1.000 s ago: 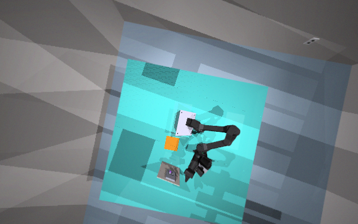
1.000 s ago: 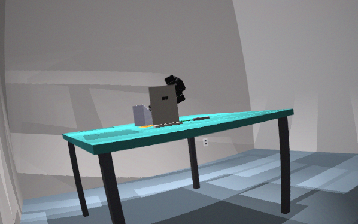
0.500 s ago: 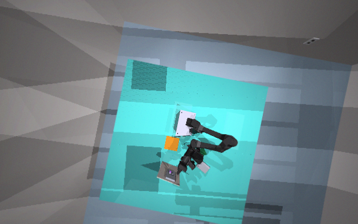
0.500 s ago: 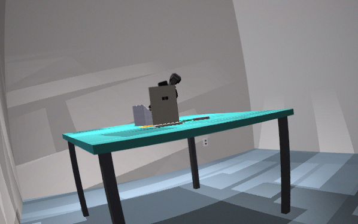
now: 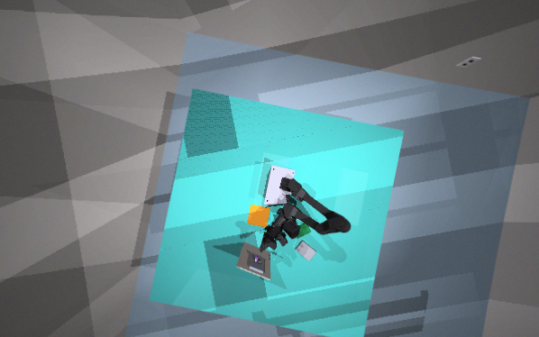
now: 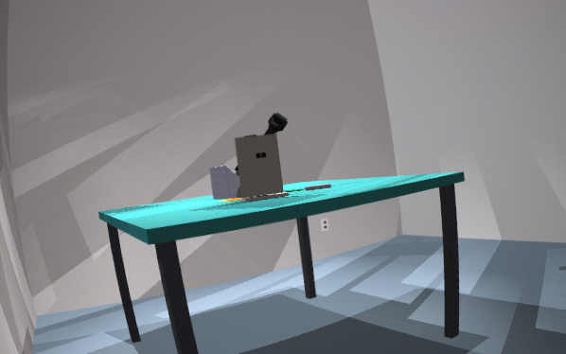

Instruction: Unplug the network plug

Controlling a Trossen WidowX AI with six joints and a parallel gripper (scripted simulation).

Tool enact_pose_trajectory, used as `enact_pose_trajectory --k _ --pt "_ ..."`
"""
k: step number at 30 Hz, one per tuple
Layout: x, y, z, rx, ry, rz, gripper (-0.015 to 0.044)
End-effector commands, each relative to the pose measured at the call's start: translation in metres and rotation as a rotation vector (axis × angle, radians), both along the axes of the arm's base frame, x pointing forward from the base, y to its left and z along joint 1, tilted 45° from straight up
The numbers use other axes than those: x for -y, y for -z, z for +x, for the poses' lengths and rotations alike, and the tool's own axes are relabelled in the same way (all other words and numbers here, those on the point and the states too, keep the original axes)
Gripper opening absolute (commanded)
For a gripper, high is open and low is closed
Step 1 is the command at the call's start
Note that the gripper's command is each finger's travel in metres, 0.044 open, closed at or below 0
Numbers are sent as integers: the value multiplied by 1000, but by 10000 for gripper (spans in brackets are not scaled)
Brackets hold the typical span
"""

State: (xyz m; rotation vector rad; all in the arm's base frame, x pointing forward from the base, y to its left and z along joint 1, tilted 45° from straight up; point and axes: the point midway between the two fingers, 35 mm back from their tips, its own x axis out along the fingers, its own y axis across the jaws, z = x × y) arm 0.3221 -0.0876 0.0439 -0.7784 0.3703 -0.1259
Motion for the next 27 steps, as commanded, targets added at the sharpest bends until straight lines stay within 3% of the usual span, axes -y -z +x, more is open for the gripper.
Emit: enact_pose_trajectory --k 1,27 --pt "-1 4 -2 -13 -7 -9 156" --pt "2 8 37 -10 -7 -9 156"
